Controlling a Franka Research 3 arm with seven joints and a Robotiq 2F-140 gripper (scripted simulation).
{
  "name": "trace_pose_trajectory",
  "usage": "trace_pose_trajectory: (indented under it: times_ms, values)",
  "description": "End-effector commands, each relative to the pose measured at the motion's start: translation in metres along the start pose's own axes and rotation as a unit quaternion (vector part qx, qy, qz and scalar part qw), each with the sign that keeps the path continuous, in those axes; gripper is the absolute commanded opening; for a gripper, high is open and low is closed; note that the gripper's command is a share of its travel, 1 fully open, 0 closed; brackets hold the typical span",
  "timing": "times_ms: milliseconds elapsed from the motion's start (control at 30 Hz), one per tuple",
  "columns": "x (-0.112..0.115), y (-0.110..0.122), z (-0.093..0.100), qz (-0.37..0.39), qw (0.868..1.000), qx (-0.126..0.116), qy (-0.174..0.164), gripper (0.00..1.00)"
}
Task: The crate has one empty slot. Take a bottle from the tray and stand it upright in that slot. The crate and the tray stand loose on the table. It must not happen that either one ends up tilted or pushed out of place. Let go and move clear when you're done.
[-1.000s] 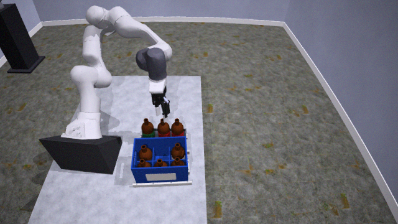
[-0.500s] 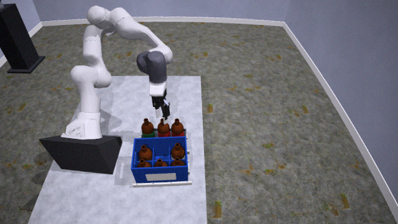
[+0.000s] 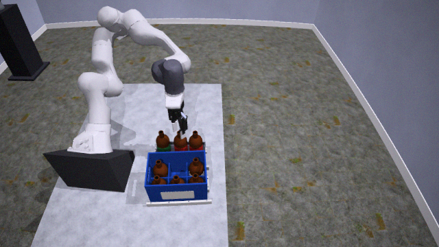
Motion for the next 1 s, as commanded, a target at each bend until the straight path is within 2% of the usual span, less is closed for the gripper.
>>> trace_pose_trajectory:
  times_ms: [0,967]
  values:
    - [0.0003,-0.0013,-0.0039,0.003,1.0,-0.002,-0.001,0.38]
    - [0.0003,-0.0013,-0.0064,0.003,1.0,-0.002,-0.001,0.38]
Point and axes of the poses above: the point where the finger pads meet when closed, its own z axis back along the fingers, its own y axis across the jaws, x = y × z, the point moved 2 cm from there along z, back along the fingers, and after that the axes turned 10 degrees about -z, right-handed, at the moved point
